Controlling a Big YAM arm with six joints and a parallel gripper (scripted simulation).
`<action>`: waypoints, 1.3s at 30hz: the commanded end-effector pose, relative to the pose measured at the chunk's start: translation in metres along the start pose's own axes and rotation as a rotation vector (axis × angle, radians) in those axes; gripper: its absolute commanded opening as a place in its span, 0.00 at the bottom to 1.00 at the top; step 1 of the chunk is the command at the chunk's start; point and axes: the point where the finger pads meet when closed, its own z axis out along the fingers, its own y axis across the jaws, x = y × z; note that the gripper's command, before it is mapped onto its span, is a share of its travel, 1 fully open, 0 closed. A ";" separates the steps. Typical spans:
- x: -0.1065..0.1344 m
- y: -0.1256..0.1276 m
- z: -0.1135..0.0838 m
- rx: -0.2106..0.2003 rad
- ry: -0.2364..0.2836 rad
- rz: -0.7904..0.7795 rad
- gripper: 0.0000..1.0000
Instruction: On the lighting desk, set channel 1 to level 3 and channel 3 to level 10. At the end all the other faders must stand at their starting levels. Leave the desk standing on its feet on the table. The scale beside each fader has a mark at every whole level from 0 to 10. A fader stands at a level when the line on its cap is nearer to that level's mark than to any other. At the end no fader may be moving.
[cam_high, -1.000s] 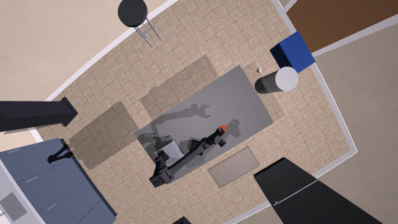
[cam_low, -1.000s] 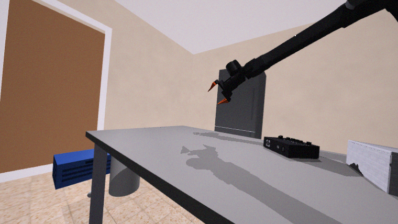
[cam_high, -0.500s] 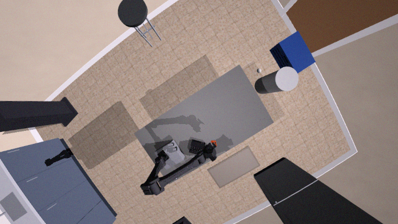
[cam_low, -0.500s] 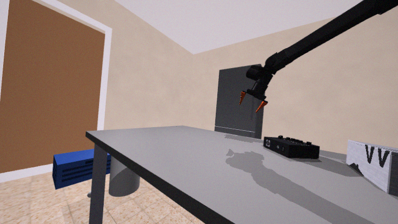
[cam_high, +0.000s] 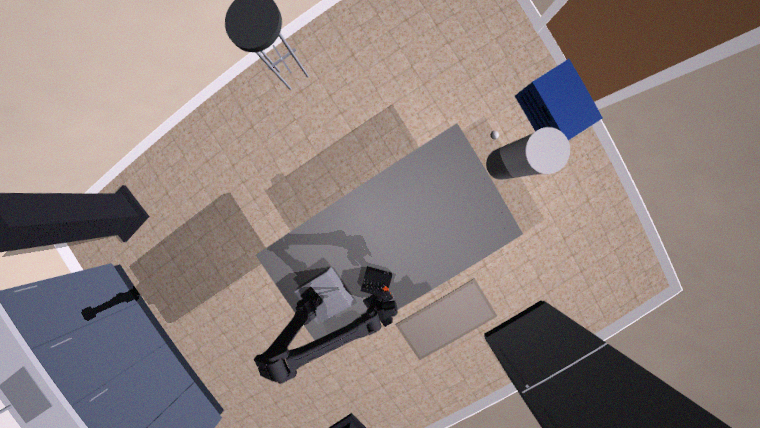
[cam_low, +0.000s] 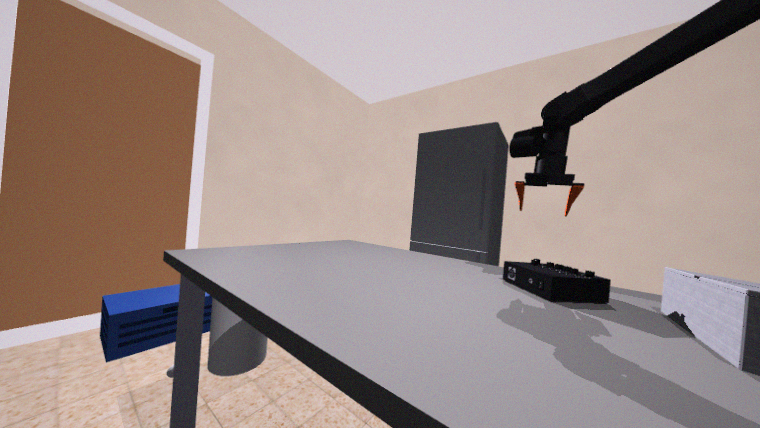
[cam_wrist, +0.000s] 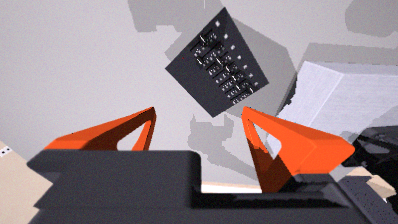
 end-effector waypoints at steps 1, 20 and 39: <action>0.000 -0.025 -0.007 0.041 0.015 0.045 1.00; 0.005 -0.027 0.002 0.070 0.025 0.032 1.00; 0.005 -0.027 0.002 0.070 0.025 0.032 1.00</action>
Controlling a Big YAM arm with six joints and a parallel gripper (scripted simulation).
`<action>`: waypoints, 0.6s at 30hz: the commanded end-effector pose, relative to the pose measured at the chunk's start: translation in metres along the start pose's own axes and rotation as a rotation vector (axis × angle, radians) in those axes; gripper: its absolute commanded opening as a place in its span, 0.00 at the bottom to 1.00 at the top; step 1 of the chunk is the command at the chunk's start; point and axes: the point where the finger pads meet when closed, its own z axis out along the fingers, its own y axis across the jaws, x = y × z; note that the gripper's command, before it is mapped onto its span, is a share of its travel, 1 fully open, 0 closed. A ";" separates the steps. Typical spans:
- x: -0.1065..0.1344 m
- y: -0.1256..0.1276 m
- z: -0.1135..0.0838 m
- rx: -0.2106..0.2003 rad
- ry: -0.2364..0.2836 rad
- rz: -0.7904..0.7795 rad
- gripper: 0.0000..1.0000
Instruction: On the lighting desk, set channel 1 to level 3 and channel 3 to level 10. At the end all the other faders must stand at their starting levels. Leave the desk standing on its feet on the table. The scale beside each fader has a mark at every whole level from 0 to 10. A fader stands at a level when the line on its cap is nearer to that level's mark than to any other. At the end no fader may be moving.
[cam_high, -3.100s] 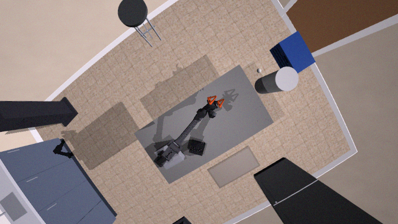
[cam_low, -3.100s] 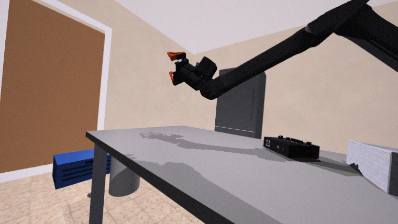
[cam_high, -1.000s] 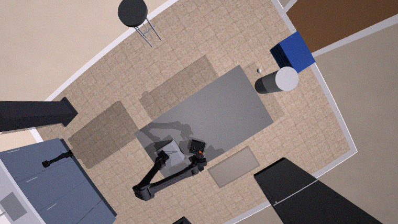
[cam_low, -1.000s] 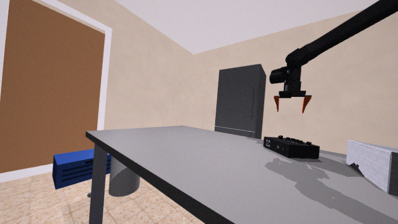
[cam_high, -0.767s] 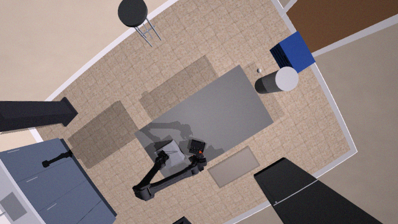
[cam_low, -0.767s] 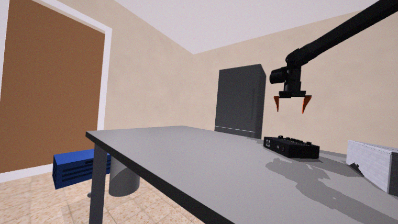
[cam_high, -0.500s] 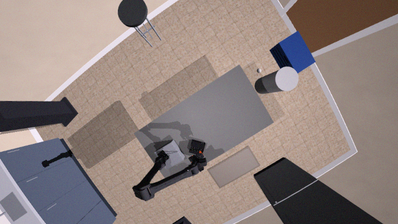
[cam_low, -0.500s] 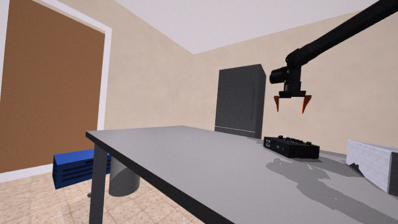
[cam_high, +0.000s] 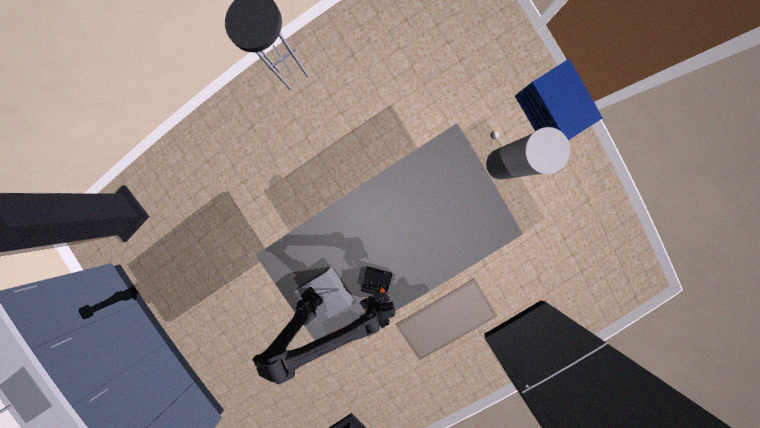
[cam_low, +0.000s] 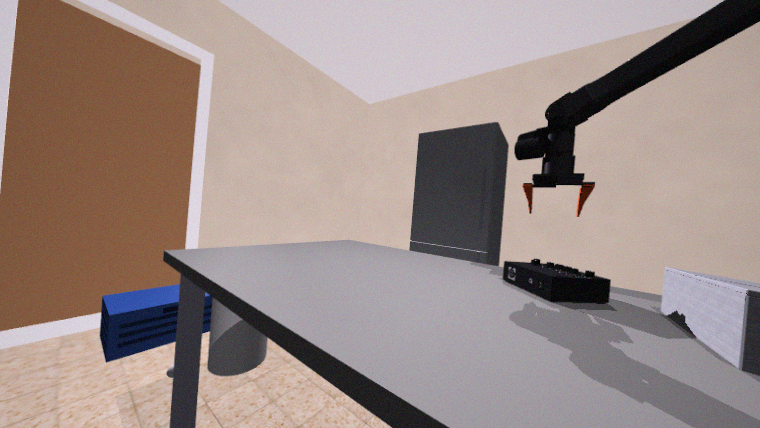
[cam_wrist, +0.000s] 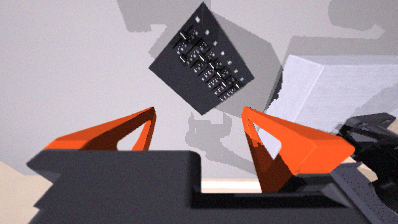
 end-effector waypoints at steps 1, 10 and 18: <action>0.003 -0.005 0.002 0.015 0.005 0.007 1.00; 0.003 -0.005 0.002 0.015 0.005 0.007 1.00; -0.005 -0.003 0.004 -0.004 0.003 -0.037 1.00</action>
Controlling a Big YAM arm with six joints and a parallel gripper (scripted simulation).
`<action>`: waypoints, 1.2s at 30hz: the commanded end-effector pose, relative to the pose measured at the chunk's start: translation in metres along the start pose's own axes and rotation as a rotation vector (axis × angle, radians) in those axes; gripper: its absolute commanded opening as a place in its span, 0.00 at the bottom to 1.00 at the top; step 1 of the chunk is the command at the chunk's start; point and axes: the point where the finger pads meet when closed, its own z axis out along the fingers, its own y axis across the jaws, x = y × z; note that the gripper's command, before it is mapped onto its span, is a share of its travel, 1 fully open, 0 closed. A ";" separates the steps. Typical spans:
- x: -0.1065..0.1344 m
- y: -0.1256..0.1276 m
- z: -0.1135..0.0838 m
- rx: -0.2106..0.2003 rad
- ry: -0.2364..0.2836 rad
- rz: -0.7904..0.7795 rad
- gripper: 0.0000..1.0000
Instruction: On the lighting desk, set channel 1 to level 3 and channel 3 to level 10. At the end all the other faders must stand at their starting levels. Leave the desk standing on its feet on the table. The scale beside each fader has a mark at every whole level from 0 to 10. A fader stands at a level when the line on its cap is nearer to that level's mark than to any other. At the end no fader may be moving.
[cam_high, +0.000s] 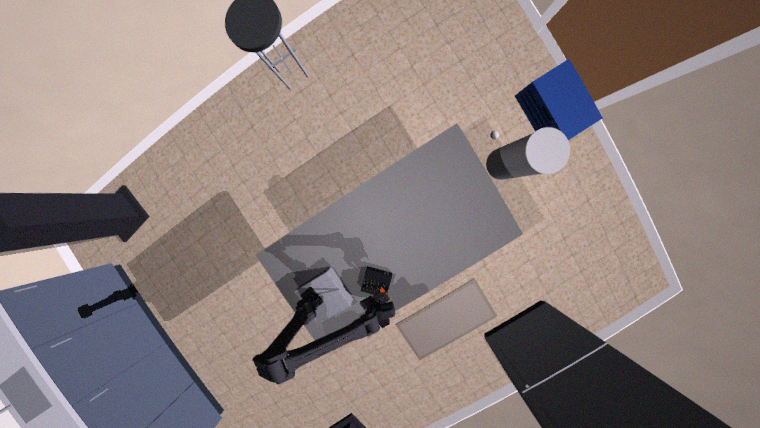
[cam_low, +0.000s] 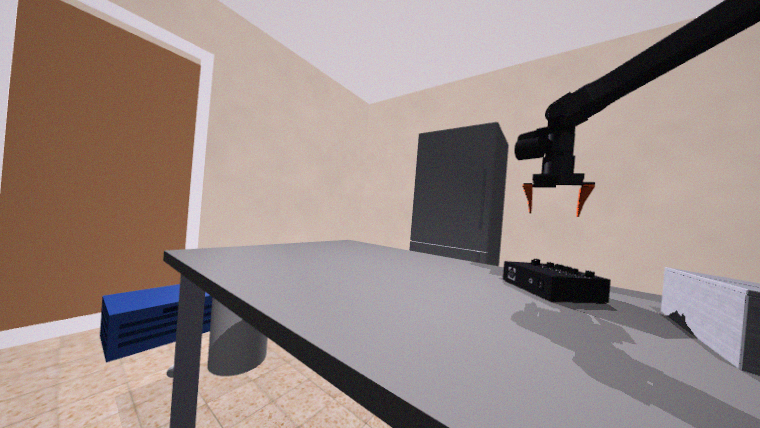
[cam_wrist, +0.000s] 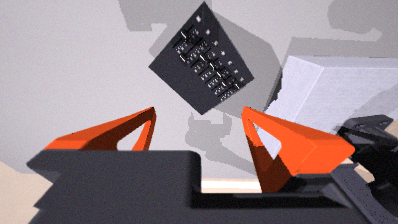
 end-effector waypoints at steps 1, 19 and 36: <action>-0.006 -0.003 0.005 -0.005 0.002 -0.041 1.00; -0.028 -0.022 0.037 -0.059 0.031 -0.755 1.00; -0.051 -0.051 0.073 -0.136 -0.011 -1.489 1.00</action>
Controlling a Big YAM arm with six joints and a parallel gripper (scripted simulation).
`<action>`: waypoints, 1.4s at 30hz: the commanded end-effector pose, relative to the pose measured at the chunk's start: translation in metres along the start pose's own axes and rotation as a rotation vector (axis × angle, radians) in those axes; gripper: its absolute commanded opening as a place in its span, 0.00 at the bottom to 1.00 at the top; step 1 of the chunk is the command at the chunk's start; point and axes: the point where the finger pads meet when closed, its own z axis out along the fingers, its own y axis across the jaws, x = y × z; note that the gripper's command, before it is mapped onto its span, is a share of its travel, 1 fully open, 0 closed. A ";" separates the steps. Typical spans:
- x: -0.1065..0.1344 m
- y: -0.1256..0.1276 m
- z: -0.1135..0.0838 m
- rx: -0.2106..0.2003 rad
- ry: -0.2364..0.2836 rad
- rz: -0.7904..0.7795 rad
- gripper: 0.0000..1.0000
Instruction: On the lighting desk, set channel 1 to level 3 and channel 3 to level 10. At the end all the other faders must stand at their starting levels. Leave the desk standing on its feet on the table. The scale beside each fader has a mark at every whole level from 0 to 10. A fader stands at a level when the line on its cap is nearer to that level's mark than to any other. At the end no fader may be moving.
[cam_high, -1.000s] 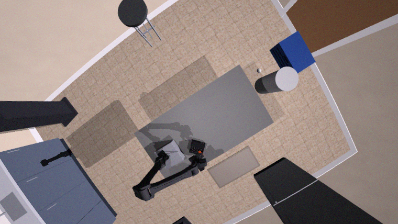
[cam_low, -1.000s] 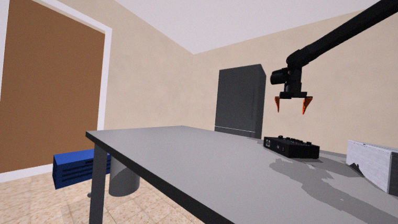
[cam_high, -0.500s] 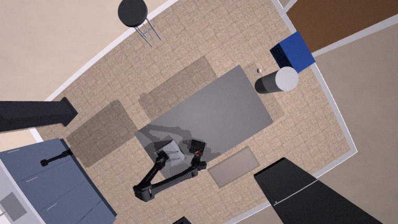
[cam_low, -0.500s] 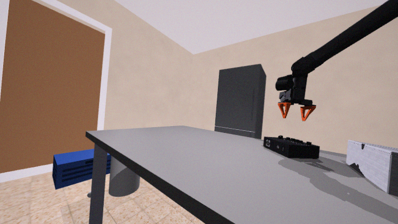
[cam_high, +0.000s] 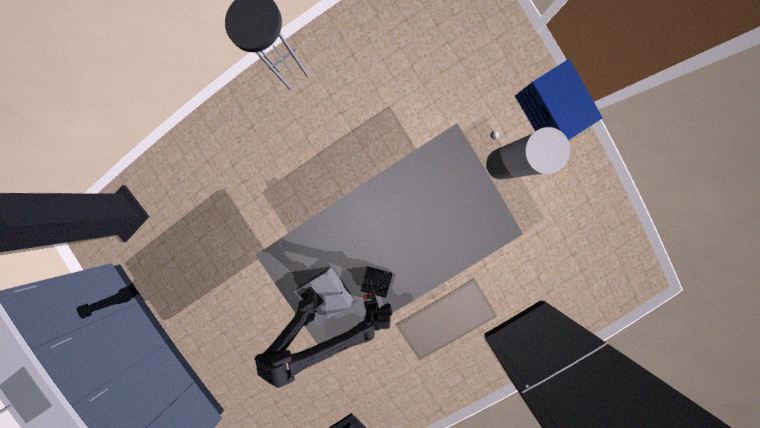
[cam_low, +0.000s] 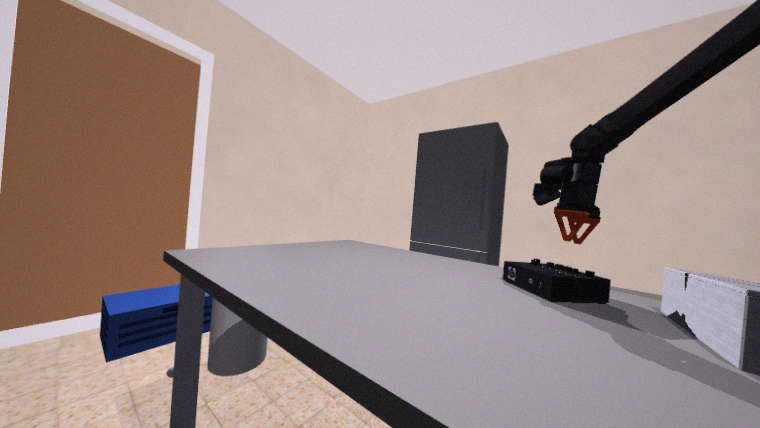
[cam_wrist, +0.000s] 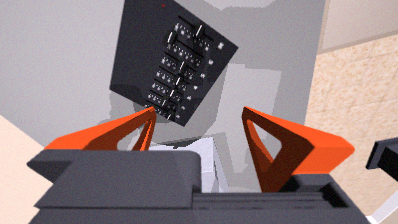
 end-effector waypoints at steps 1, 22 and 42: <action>0.003 -0.009 0.009 -0.018 -0.024 -0.279 1.00; 0.011 -0.017 0.015 -0.059 -0.075 -1.040 1.00; 0.010 -0.015 0.014 -0.055 -0.076 -1.041 1.00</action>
